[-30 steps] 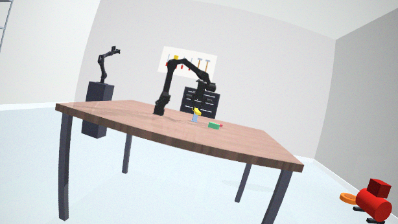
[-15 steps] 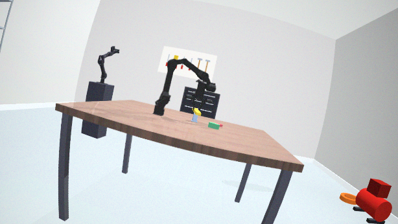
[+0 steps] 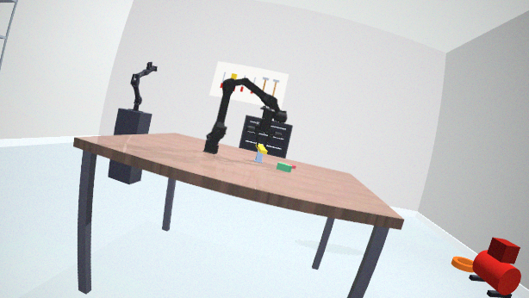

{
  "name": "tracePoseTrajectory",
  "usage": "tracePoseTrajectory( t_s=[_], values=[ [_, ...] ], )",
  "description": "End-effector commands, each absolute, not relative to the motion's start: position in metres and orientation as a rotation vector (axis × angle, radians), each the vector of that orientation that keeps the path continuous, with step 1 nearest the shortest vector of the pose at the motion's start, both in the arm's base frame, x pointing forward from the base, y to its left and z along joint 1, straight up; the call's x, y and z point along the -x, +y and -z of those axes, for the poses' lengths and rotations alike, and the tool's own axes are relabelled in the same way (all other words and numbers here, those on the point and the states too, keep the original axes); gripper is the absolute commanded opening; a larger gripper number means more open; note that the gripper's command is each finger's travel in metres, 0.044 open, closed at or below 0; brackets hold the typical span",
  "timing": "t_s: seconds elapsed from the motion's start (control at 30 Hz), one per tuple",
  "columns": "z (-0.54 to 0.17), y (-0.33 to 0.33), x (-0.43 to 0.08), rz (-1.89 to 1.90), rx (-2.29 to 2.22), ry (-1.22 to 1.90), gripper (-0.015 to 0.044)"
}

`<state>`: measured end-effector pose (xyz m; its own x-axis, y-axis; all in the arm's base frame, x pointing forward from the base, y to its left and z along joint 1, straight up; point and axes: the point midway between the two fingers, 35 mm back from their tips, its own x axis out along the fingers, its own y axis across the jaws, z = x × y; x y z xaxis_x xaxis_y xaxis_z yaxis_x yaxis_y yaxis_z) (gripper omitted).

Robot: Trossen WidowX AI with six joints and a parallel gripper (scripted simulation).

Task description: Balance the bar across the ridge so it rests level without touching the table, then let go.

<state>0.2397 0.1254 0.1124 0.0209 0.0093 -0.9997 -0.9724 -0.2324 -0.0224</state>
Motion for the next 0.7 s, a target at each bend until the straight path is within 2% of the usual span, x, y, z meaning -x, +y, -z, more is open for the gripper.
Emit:
tracePoseTrajectory(
  t_s=[0.0,0.67],
  values=[
    [-0.1117,0.1257,-0.2399,-1.369,1.386,1.064,0.0],
    [-0.11,0.1256,-0.2398,-1.369,1.386,1.064,0.0]
  ],
)
